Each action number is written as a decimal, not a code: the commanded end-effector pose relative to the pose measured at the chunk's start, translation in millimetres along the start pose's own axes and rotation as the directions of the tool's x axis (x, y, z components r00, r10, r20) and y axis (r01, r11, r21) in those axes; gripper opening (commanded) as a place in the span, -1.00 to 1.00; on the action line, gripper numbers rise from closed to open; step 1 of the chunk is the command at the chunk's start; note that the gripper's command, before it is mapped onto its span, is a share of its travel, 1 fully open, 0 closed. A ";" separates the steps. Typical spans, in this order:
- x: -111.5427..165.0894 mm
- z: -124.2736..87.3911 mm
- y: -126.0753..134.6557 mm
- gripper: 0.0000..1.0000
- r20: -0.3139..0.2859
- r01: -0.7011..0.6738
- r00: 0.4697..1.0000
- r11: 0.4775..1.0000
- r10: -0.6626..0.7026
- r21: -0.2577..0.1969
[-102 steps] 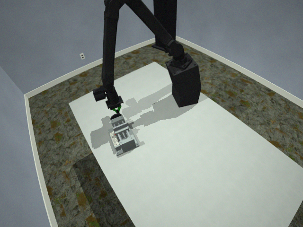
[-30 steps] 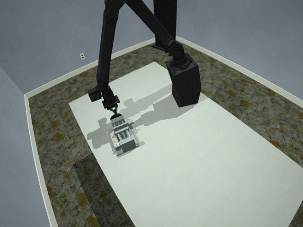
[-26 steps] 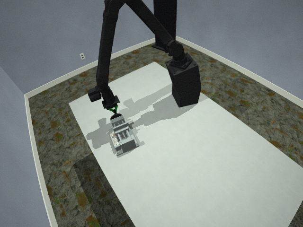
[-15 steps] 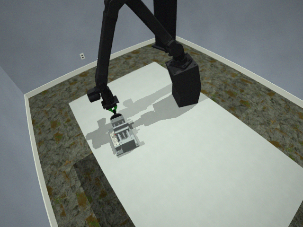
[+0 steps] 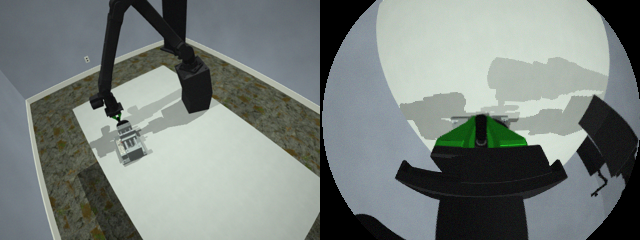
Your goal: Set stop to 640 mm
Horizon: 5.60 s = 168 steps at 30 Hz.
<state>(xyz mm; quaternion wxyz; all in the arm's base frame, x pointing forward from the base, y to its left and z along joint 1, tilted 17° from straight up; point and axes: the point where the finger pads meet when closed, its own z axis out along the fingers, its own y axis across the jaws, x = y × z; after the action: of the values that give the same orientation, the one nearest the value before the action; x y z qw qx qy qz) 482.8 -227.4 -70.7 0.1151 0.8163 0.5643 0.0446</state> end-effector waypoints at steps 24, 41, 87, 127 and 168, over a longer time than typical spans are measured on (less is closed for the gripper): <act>-7.0 38.0 45.3 -0.87 0.009 -0.009 1.000 0.997 0.009 -0.077; -7.2 60.0 6.6 -0.87 0.006 -0.009 1.000 0.999 0.010 -0.044; -7.0 74.2 -25.1 -0.87 0.008 -0.007 1.000 0.999 0.007 -0.043; -7.9 35.7 -50.2 -0.87 0.010 -0.009 1.000 0.998 0.010 -0.059; -2.2 -24.5 -1.7 -0.87 0.010 -0.011 1.000 0.996 0.012 -0.093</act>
<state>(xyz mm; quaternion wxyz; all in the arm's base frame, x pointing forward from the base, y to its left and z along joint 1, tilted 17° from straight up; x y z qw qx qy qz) 456.5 -217.8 -81.4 0.1307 0.8141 0.5631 0.0559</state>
